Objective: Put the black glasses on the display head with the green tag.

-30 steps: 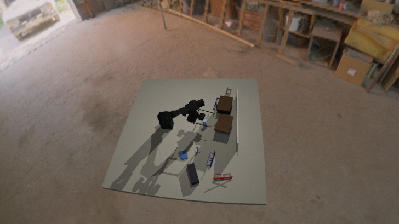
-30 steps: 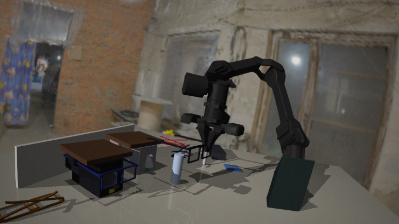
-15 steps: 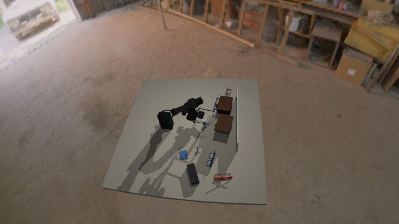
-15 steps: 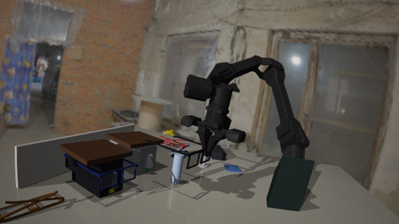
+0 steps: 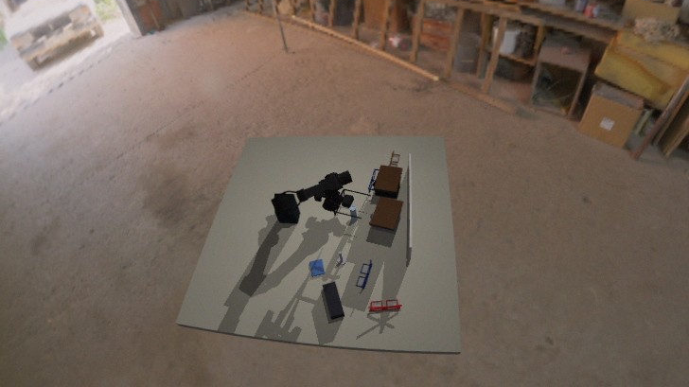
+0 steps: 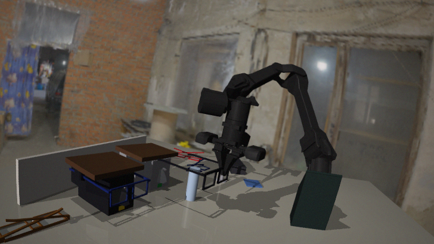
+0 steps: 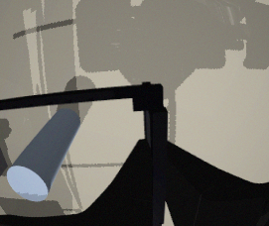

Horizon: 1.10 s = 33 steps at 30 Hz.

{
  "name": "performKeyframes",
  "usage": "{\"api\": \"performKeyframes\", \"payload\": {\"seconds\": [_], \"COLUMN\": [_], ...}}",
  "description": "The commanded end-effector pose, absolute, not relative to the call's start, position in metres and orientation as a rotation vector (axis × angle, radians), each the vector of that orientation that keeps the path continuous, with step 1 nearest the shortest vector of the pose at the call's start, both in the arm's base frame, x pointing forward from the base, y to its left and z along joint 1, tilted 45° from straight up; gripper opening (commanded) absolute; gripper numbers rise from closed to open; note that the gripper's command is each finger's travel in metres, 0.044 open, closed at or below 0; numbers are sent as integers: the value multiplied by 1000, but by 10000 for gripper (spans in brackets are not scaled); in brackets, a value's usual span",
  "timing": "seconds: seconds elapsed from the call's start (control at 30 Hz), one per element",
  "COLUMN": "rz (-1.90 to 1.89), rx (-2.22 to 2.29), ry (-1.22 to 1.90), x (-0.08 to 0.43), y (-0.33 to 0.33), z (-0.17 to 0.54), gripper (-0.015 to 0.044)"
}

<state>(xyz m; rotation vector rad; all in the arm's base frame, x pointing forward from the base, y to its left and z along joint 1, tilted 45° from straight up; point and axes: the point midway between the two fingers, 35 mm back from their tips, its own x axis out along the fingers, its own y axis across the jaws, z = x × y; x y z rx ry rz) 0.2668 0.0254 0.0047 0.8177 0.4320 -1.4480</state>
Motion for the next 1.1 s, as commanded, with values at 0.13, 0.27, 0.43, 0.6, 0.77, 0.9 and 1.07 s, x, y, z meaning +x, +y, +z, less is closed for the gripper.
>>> {"api": "performKeyframes", "payload": {"seconds": [0.13, 0.27, 0.43, 0.6, 0.77, 0.9, 1.07], "rz": [-1451, -1445, -1445, -1445, -1445, -1445, -1445], "rx": [808, 809, 809, 809, 808, 808, 808], "ry": [440, 437, 436, 436, 436, 436, 436], "x": [266, 266, 267, 267, 267, 268, 269], "y": [19, 17, 13, 10, 6, 4, 4], "z": [-2, -6, -10, -13, -17, -18, -18], "gripper": [0, 0, 0, 0, 0, 0, 0]}}
